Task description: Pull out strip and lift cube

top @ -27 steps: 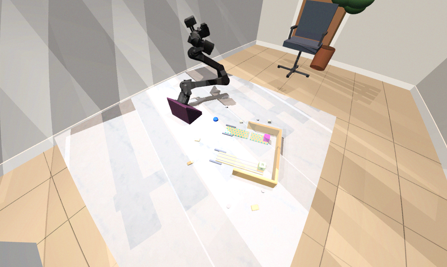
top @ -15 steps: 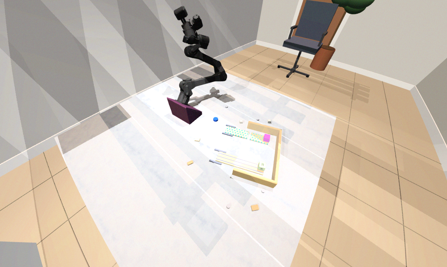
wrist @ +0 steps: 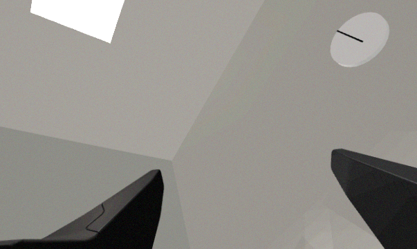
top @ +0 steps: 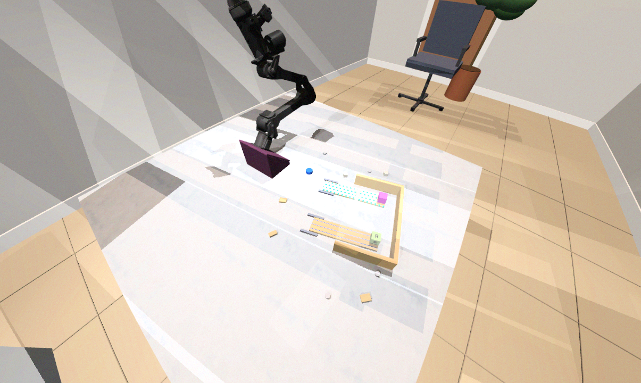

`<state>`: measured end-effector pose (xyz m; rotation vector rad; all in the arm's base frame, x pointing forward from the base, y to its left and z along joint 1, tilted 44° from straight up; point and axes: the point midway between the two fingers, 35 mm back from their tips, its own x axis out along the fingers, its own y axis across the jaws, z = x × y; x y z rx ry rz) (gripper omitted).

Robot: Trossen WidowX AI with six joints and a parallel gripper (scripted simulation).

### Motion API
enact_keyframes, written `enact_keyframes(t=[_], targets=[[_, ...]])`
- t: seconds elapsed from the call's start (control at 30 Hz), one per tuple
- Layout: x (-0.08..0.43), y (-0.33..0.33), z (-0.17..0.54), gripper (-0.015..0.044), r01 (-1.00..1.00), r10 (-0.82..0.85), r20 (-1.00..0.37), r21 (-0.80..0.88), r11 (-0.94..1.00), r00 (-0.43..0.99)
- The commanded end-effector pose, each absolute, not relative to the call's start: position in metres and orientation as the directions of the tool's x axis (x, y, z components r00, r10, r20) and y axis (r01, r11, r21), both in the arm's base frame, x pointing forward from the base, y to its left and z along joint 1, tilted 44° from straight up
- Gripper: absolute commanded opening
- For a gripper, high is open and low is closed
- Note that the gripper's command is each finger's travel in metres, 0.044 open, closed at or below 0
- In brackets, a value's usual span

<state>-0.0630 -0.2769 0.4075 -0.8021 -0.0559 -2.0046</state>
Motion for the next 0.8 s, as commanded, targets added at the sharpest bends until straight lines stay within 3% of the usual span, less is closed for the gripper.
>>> enact_keyframes(t=[0.0, 0.2, 0.4, 0.57, 0.77], targets=[[-0.027, -0.304, 0.39, 0.04, 0.869, -0.854, 0.485, -0.322, -0.375, -0.189], [0.046, -0.335, 0.344, 0.04, 0.926, -0.946, 0.304, -0.377, -0.009, 0.114], [0.123, -0.338, 0.294, 0.04, 0.866, -0.906, 0.106, -0.356, 0.35, 0.41], [0.187, -0.32, 0.244, 0.04, 0.726, -0.759, -0.083, -0.242, 0.644, 0.646], [0.251, -0.271, 0.186, 0.04, 0.479, -0.462, -0.281, -0.01, 0.878, 0.841]])
